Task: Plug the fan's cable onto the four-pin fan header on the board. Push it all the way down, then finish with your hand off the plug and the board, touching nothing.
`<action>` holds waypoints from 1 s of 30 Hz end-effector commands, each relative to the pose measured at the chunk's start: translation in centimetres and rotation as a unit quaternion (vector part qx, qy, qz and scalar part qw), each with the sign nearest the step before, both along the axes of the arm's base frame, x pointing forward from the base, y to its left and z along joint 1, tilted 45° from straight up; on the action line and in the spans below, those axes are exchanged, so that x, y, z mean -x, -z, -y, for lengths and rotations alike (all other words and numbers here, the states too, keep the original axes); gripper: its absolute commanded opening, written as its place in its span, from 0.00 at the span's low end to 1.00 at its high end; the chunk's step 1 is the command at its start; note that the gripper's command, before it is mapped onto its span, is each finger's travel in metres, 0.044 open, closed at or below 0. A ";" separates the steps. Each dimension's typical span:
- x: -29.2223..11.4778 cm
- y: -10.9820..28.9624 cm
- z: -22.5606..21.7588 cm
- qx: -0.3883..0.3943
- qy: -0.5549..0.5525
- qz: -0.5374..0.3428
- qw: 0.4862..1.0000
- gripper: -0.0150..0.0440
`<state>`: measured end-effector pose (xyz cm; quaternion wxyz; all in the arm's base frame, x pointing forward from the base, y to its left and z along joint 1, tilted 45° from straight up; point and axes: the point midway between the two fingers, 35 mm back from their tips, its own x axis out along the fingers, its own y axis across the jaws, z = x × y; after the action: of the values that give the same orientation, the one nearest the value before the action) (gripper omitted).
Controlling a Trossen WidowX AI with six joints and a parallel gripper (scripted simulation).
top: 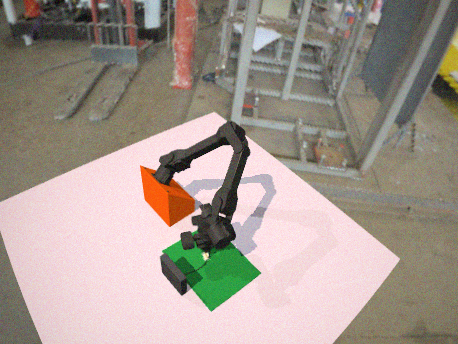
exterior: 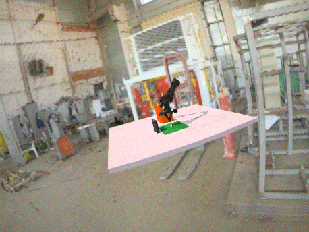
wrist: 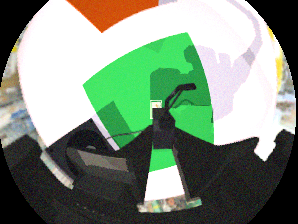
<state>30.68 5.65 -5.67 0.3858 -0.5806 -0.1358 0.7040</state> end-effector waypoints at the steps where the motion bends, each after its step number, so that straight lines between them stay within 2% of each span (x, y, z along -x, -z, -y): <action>1: -0.1 0.1 0.1 0.001 -0.001 0.000 1.000 0.25; 10: 0.0 1.7 -1.4 0.001 0.000 -0.001 1.000 0.25; 30: -0.1 1.6 -1.5 0.001 0.004 -0.005 1.000 0.25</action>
<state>30.74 7.15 -7.28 0.3857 -0.5790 -0.1324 0.7061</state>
